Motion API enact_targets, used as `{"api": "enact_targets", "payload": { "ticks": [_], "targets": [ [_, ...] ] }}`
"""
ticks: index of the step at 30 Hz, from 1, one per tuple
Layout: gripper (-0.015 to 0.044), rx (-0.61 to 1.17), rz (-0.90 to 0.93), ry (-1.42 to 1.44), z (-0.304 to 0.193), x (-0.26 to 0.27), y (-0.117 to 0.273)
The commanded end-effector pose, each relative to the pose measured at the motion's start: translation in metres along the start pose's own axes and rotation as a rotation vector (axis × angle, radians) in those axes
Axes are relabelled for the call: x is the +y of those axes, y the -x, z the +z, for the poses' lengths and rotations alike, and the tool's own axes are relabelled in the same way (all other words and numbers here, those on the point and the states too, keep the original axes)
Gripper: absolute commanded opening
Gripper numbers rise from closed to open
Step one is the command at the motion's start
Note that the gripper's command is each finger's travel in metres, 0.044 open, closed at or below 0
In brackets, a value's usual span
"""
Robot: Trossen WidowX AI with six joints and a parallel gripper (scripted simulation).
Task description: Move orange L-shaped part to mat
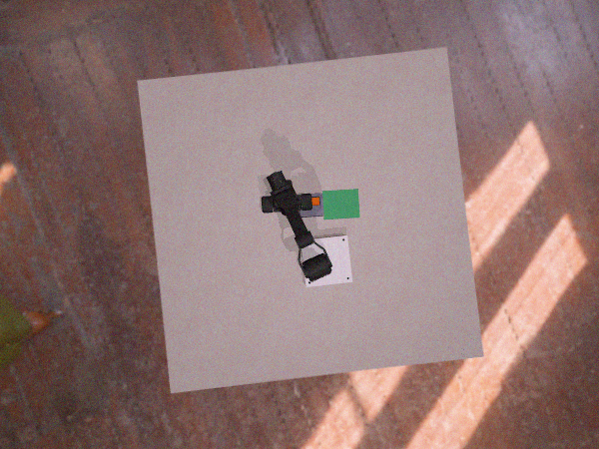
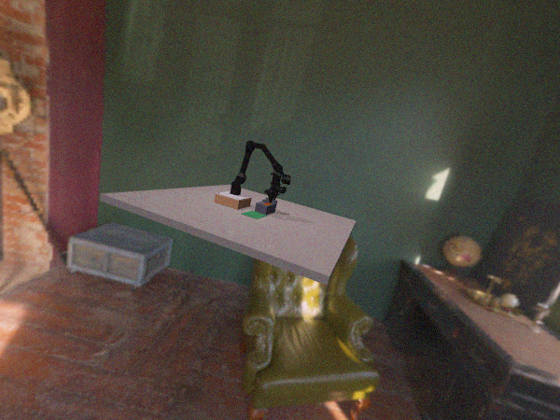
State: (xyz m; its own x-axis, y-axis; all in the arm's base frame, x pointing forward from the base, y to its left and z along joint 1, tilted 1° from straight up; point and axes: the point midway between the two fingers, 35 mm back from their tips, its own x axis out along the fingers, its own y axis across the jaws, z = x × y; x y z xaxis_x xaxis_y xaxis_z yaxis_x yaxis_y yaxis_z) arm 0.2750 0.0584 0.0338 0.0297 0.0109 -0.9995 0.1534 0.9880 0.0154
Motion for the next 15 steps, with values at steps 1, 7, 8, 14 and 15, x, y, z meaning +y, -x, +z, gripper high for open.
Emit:
{"api": "enact_targets", "payload": {
  "ticks": [1, 7, 8, 14, 15],
  "targets": [
    [0.0180, 0.009, -0.008, -0.006, -0.002, -0.002, -0.008],
    [0.0180, 0.009, -0.008, -0.006, -0.002, -0.002, -0.018],
    [0.0180, 0.009, -0.008, -0.006, -0.002, -0.002, -0.020],
    [0.0180, 0.009, -0.008, -0.006, -0.003, -0.002, -0.027],
    [0.0180, 0.009, -0.008, -0.006, -0.003, -0.002, -0.027]
  ]
}}
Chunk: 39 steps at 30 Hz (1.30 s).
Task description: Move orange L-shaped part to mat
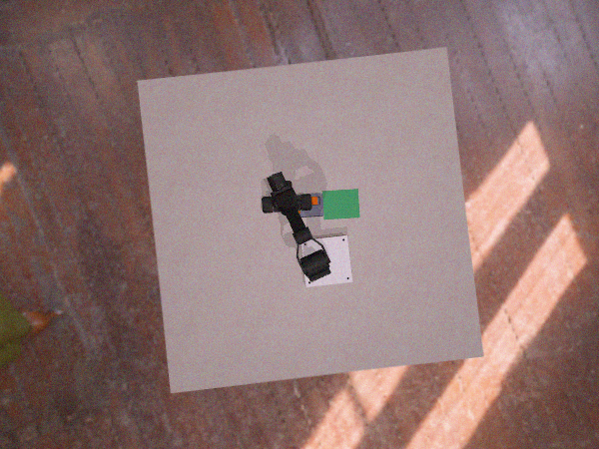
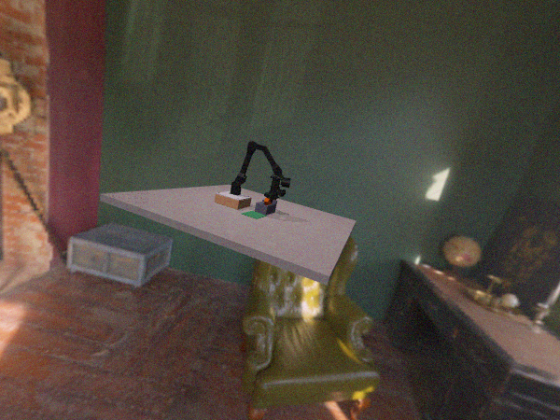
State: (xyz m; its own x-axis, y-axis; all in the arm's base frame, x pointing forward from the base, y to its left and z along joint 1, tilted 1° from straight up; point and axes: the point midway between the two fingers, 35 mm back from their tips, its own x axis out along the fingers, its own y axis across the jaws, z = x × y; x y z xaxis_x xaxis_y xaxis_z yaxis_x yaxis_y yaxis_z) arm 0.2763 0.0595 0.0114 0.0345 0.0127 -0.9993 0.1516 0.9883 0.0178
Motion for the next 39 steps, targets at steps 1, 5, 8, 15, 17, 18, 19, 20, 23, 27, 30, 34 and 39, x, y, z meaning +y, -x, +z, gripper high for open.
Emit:
{"api": "enact_targets", "payload": {
  "ticks": [1, 5, 8, 15, 17, 18, 19, 20, 23, 27, 30, 34, 39],
  "targets": [
    [0.0180, 0.013, -0.011, -0.008, -0.003, -0.003, -0.005],
    [0.0180, 0.013, -0.011, -0.008, -0.003, -0.003, -0.005],
    [0.0180, 0.013, -0.011, -0.008, -0.003, -0.003, -0.005],
    [0.0180, 0.013, -0.011, -0.008, -0.003, -0.003, -0.005],
    [0.0180, 0.013, -0.011, -0.008, -0.003, -0.003, -0.005],
    [0.0180, 0.013, -0.011, -0.008, -0.003, -0.003, -0.005],
    [0.0180, 0.006, -0.002, 0.000, -0.001, -0.001, -0.003],
    [0.0180, 0.006, -0.002, 0.000, -0.001, -0.001, -0.003],
    [0.0180, 0.006, -0.002, 0.000, -0.001, -0.001, -0.003],
    [0.0180, 0.008, -0.004, -0.002, -0.002, 0.002, 0.000],
    [0.0180, 0.012, -0.008, -0.007, -0.003, 0.008, 0.007],
    [0.0180, 0.013, -0.010, -0.008, -0.003, 0.009, 0.011],
    [0.0180, 0.013, -0.010, -0.008, 0.002, 0.005, 0.060]
  ]
}}
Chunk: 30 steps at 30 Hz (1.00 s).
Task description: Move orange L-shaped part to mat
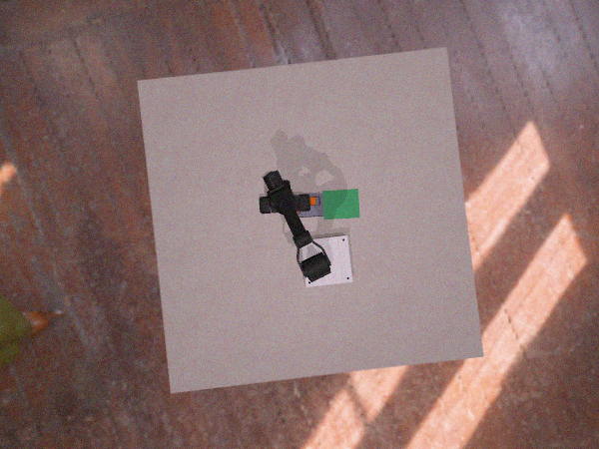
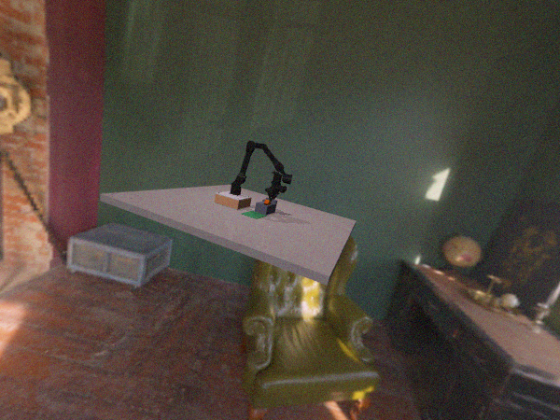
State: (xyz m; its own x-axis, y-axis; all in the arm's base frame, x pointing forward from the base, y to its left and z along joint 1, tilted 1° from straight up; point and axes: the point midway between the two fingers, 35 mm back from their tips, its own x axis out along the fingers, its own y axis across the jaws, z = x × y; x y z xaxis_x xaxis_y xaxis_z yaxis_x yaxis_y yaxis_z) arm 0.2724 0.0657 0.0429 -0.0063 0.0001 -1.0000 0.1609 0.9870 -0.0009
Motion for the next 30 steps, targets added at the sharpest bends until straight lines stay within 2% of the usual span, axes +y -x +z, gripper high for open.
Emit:
{"api": "enact_targets", "payload": {
  "ticks": [1, 4, 30],
  "targets": [
    [0.0180, -0.026, 0.009, 0.001, 0.004, -0.004, 0.046],
    [0.0180, -0.025, 0.008, 0.001, 0.000, -0.009, 0.074],
    [0.0180, -0.046, 0.019, -0.004, 0.002, -0.007, 0.077]
  ]
}}
